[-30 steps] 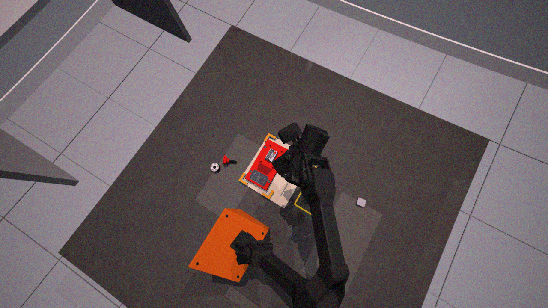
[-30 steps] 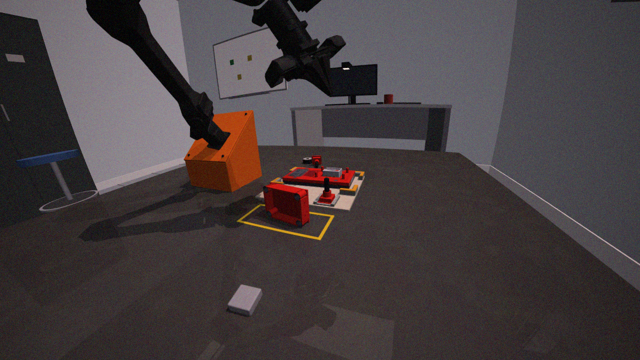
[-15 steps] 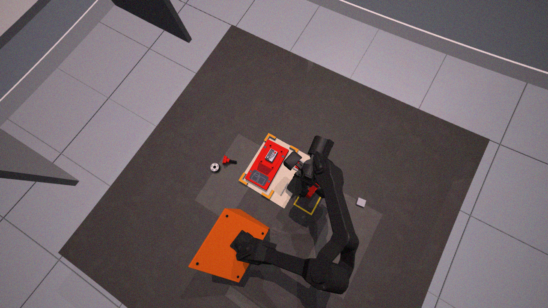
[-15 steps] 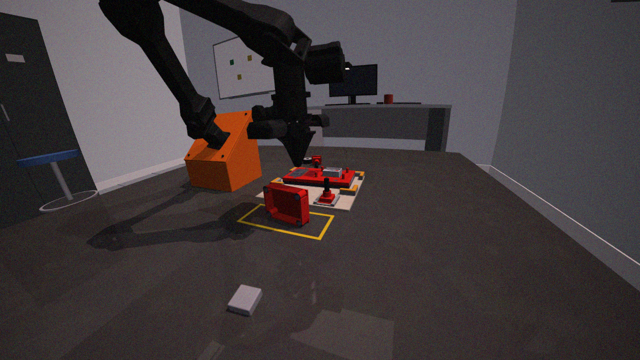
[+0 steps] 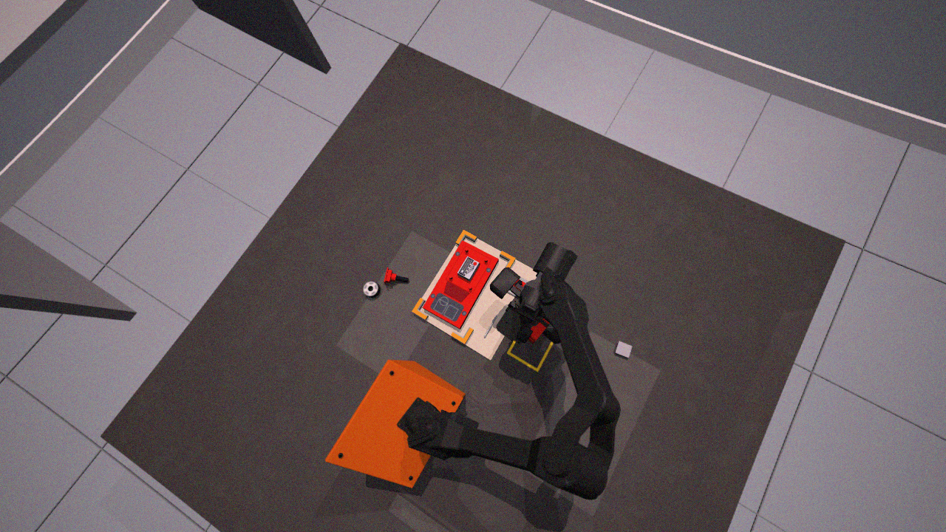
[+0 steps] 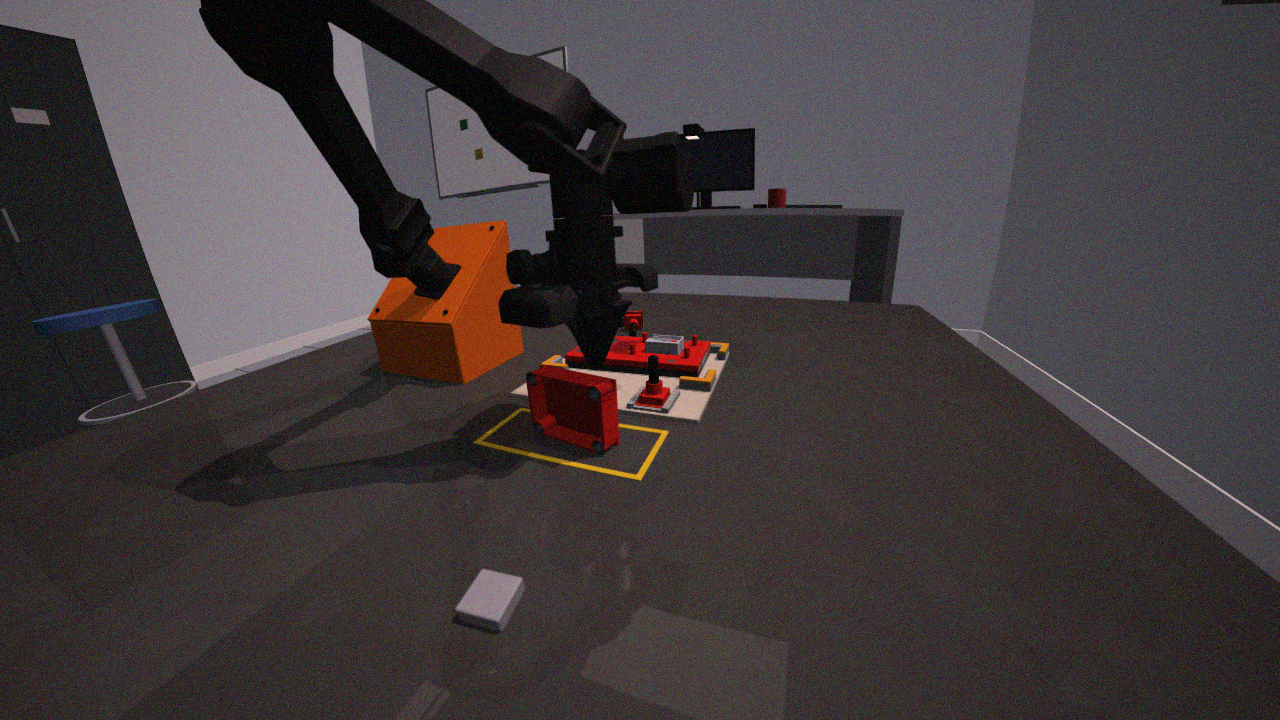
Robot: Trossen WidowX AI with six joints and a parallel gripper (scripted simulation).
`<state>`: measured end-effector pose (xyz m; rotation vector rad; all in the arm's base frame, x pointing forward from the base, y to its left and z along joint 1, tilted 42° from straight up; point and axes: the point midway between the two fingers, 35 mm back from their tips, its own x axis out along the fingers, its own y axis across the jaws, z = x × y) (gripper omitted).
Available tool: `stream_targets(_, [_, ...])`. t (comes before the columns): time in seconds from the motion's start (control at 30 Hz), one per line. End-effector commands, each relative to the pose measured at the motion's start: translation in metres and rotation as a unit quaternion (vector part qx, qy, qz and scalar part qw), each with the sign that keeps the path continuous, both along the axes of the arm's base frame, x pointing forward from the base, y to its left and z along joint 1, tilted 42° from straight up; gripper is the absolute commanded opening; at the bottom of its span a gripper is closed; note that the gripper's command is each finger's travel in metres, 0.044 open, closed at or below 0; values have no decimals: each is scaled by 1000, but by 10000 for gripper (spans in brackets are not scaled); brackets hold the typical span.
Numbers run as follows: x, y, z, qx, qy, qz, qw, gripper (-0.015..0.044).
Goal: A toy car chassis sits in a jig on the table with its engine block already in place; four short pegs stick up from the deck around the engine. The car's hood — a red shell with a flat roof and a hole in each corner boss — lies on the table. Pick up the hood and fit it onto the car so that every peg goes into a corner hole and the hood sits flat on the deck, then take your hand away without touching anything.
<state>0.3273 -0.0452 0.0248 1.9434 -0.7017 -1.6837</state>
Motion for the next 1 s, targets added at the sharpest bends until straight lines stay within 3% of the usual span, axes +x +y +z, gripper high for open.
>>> stream_targets(0.0, [0,-6,-7,-3,2,3,1000,0])
stream_targets(0.97, [1,-28,12,-19,21,-4,1000,0])
